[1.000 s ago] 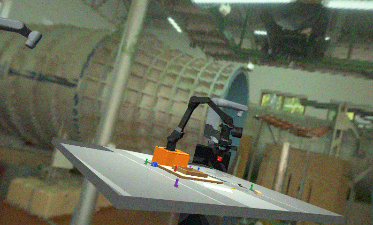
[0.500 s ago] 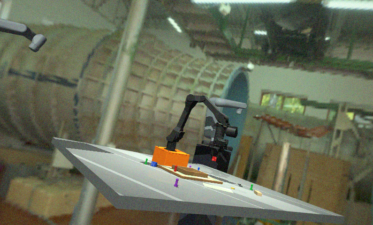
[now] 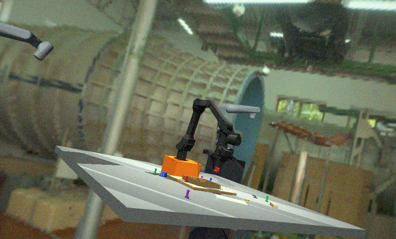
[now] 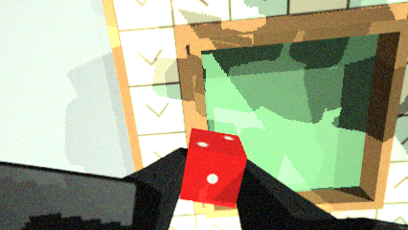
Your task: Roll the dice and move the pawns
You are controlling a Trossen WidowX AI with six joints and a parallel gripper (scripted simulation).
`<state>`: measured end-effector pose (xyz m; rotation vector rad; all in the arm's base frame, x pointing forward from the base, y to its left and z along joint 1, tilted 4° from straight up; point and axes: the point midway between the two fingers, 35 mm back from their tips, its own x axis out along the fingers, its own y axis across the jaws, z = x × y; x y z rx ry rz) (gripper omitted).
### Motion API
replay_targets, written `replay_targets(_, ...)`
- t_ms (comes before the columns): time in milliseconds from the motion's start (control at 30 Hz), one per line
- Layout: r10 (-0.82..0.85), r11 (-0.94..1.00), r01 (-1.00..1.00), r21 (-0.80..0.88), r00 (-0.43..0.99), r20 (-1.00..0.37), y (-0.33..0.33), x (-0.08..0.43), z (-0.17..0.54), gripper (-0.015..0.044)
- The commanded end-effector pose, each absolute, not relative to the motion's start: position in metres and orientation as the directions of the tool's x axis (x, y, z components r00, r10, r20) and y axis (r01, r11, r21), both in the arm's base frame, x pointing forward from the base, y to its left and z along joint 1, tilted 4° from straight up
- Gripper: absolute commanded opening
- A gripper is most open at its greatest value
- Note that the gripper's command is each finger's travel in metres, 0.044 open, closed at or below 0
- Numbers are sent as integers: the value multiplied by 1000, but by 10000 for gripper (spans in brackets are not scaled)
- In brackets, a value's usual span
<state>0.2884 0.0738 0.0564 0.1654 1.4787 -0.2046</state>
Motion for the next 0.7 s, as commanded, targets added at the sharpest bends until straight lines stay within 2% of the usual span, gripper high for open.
replay_targets(0, -35, 987, 158, -23, 76, -996, 51, 285, 51, 0)
replay_targets(300, -42, 999, 5, -41, 77, -996, 7, 274, 43, 0)
replay_targets(533, -42, 999, -6, -43, 82, -996, 4, 273, 42, 0)
replay_targets(667, -41, 999, -8, -43, 194, -980, 4, 278, 36, 0)
